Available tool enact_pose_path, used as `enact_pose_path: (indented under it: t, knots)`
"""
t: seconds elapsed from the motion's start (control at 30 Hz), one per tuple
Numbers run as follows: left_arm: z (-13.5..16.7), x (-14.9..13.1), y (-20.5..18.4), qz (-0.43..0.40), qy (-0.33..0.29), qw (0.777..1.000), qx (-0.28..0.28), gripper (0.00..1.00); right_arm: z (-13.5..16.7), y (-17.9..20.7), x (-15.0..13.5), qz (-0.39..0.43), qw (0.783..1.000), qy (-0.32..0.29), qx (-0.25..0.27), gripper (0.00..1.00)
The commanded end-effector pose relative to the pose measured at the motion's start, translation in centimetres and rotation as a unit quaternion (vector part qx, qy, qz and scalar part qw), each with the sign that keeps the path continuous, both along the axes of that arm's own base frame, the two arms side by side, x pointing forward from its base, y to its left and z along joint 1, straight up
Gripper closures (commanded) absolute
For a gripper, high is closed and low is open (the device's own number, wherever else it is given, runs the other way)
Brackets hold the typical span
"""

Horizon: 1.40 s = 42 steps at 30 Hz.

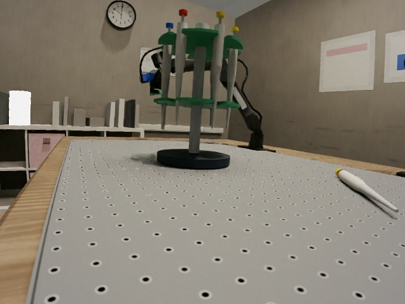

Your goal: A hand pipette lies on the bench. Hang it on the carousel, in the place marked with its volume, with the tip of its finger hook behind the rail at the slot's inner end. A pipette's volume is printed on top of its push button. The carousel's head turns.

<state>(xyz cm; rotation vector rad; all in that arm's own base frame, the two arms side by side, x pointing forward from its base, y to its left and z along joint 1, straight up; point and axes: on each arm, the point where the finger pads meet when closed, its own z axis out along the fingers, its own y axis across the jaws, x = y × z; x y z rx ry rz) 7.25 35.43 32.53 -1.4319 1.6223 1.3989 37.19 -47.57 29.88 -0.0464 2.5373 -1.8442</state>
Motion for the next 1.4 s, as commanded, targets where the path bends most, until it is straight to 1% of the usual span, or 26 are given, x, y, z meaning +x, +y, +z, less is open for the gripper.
enact_pose_path:
  t: [0.0, 0.03, 0.07, 0.53, 0.63, 0.9, 1.1, 1.2, 1.3, 1.37]
  knots:
    - [0.4, 0.0, 0.0, 0.0, -0.003, 1.0, 0.005, 0.0, 0.8, 0.1, -0.1, 0.0, 1.0, -0.007, -0.006, 0.0]
    - [0.4, 0.0, 0.0, 0.0, -0.003, 1.0, 0.005, 0.0, 0.8, 0.1, -0.1, 0.0, 1.0, -0.007, -0.006, 0.0]
    - [1.1, -0.1, 0.8, 0.0, -0.005, 1.0, 0.011, 0.0, 0.6, -0.8, -0.3, 0.0, 1.0, -0.001, -0.002, 0.0]
    - [2.8, -1.8, 4.9, 0.0, -0.003, 1.0, 0.012, 0.0, 2.2, -4.8, -1.8, 0.0, 1.0, -0.001, -0.002, 0.0]
    - [2.9, -1.9, 5.2, 0.0, -0.003, 1.0, 0.013, 0.0, 2.3, -5.0, -1.7, -0.001, 1.0, -0.006, -0.002, 0.0]
    - [3.9, -2.9, 7.5, 0.0, -0.002, 1.0, 0.013, 0.0, 3.2, -7.4, -2.7, -0.001, 1.0, -0.004, -0.003, 0.0]
    - [4.1, -3.6, 9.1, 0.0, 0.001, 1.0, 0.002, 0.0, 4.0, -9.2, -3.3, -0.002, 1.0, -0.008, -0.003, 0.0]
    - [4.2, -3.8, 9.3, 0.0, 0.001, 1.0, 0.002, 0.0, 4.1, -9.2, -3.0, 0.001, 1.0, -0.008, -0.003, 0.0]
    - [4.8, -4.0, 10.2, 0.0, 0.0, 1.0, 0.008, 0.0, 4.4, -10.2, -3.7, -0.002, 1.0, -0.008, -0.003, 0.0]
    - [4.5, -3.8, 9.6, 0.0, -0.002, 1.0, 0.007, 0.0, 4.9, -9.8, -3.3, 0.0, 1.0, -0.006, -0.008, 0.0]
